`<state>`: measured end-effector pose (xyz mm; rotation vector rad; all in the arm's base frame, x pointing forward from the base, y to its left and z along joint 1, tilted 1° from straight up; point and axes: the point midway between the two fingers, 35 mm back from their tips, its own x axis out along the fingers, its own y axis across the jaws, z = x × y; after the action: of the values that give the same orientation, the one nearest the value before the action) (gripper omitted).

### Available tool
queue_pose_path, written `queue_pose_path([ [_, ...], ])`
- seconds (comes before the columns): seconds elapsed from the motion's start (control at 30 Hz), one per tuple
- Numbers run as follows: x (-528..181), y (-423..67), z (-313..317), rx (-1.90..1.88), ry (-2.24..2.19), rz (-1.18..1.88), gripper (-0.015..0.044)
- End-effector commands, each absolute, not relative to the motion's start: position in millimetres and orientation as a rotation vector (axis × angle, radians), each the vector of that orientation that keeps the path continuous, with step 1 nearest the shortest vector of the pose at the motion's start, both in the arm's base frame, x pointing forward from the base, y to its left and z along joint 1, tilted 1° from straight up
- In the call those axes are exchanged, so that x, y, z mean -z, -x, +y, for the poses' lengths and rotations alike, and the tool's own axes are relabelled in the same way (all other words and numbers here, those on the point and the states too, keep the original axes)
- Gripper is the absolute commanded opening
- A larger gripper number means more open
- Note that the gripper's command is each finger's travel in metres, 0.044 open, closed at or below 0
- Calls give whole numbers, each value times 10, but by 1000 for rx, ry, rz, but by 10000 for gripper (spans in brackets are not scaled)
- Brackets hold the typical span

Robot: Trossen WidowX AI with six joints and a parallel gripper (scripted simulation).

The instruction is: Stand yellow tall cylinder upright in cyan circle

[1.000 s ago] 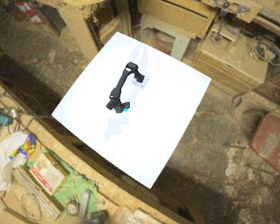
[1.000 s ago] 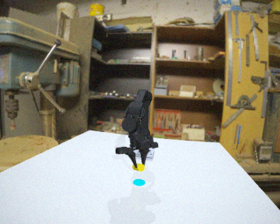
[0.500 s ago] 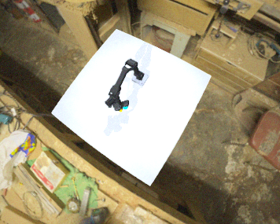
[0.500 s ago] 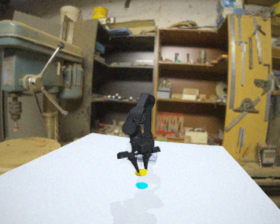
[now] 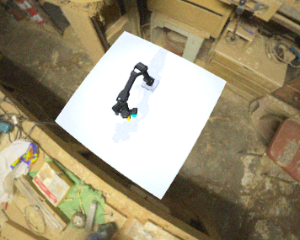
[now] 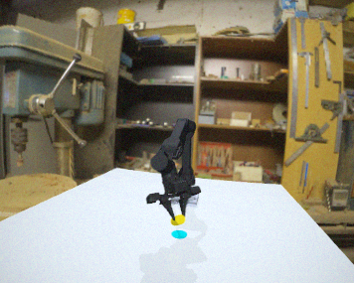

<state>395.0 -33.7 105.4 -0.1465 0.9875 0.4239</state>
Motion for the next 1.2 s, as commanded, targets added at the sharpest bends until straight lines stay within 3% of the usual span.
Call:
queue_pose_path([
  [0.0, -1080, -3961, -349, -420, 130, 955, 105],
  [1.17, -1072, -4012, -443, -431, 43, 731, 105],
])
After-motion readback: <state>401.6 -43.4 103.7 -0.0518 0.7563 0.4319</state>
